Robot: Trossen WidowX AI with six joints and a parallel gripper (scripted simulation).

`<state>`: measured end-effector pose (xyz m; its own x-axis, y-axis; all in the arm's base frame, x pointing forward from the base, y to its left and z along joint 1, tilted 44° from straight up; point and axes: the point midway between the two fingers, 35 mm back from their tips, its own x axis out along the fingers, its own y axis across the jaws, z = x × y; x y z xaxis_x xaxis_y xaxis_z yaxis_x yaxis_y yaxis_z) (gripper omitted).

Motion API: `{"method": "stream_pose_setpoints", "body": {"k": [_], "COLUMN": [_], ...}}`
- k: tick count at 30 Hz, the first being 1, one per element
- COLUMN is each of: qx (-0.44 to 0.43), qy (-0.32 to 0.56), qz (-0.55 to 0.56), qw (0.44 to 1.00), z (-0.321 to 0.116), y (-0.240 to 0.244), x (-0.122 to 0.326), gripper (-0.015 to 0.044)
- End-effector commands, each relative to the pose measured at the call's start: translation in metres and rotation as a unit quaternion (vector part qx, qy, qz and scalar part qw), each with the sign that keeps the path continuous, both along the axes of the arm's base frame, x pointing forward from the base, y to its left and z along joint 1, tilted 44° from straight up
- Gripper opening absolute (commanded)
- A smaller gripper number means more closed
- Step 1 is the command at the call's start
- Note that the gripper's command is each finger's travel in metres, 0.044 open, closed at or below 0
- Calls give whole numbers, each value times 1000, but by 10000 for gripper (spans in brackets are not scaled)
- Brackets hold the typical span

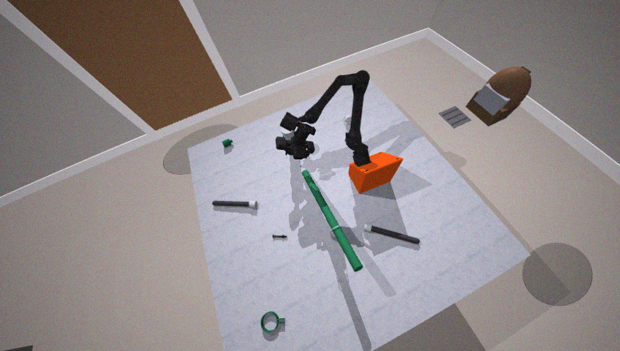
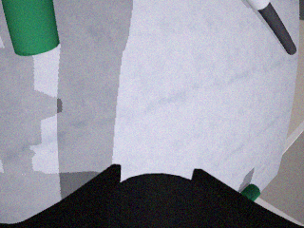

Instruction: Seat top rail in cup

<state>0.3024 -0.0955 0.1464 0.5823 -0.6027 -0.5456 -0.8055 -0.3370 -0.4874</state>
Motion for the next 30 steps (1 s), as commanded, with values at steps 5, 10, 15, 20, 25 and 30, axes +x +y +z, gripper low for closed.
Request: {"method": "stream_pose_setpoints", "body": {"k": [5,10,15,20,25,30], "qx": [-2,-4,-6,-8,-10,-12], "qy": [14,28,41,54,66,79], "qz": [19,33,46,59,73,86], "qw": [1000,999,998,997,995,993], "z": [0,-1,-1,-1,-1,-1], "y": [1,0,0,0,-1,-1], "x": [-3,-7,-10,-14,-17,-21], "gripper": [0,0,0,0,0,0]}}
